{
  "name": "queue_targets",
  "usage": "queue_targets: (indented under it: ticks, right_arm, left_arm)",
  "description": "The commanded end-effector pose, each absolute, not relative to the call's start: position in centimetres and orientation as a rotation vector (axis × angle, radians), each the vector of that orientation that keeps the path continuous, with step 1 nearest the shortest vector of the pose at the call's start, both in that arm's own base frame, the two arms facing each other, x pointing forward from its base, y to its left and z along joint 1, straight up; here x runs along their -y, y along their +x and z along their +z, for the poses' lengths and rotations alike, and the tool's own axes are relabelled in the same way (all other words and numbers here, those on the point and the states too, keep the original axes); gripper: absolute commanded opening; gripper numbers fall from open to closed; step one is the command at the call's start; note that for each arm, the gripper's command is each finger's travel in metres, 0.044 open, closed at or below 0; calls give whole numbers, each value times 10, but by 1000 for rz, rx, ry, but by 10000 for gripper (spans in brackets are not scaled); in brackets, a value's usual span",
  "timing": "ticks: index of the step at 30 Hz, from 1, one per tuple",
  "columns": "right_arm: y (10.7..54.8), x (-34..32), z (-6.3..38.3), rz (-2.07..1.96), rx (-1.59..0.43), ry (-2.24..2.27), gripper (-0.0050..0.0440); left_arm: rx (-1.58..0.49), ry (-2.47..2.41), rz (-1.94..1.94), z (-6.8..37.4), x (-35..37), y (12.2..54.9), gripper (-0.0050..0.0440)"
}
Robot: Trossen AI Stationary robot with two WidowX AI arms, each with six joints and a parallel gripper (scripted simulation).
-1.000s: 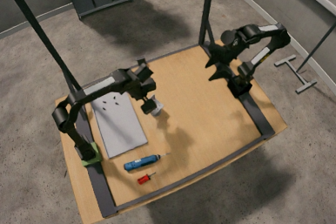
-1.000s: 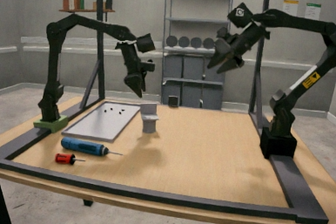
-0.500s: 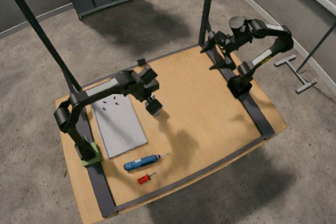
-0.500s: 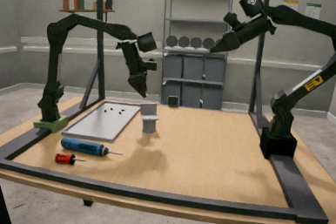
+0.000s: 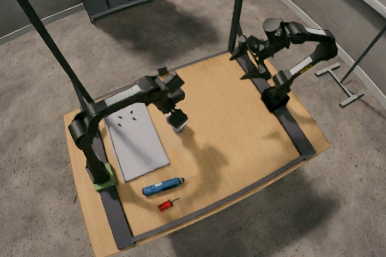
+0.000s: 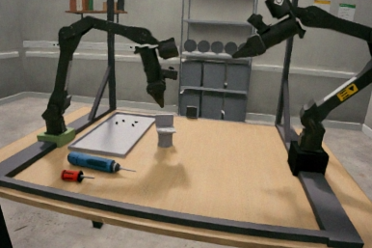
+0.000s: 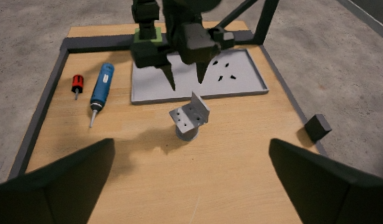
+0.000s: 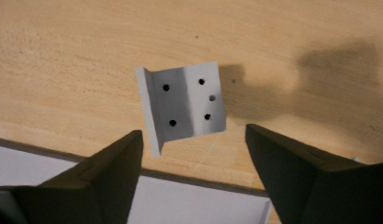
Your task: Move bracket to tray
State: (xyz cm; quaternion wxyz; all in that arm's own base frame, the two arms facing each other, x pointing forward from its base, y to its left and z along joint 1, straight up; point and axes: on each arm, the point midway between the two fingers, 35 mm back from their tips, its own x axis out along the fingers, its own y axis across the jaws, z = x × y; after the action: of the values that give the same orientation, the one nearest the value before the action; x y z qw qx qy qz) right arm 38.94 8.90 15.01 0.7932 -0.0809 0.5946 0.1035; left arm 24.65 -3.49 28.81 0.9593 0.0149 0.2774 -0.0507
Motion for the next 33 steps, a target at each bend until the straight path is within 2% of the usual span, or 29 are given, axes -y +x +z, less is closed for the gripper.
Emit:
queue_targets:
  ticks: [1, 4, 12, 19, 33]
  right_arm:
    - [396, -99, 153, 245, -1325, -206, 200]
    - [399, -108, 147, 265, -1390, -241, 130]
    - [401, -124, 134, 303, -1506, -302, 130]
    - [402, -124, 133, 301, -1516, -301, 130]
    - [399, -123, 89, 301, -1539, -304, 130]
  left_arm:
    - [-543, 28, -103, 295, 35, 246, 440]
    - [-543, 28, -103, 295, 35, 246, 440]
    - [-543, 28, -103, 295, 35, 246, 440]
    - [-543, 28, -103, 295, 35, 246, 440]
    - [-543, 28, -103, 295, 35, 246, 440]
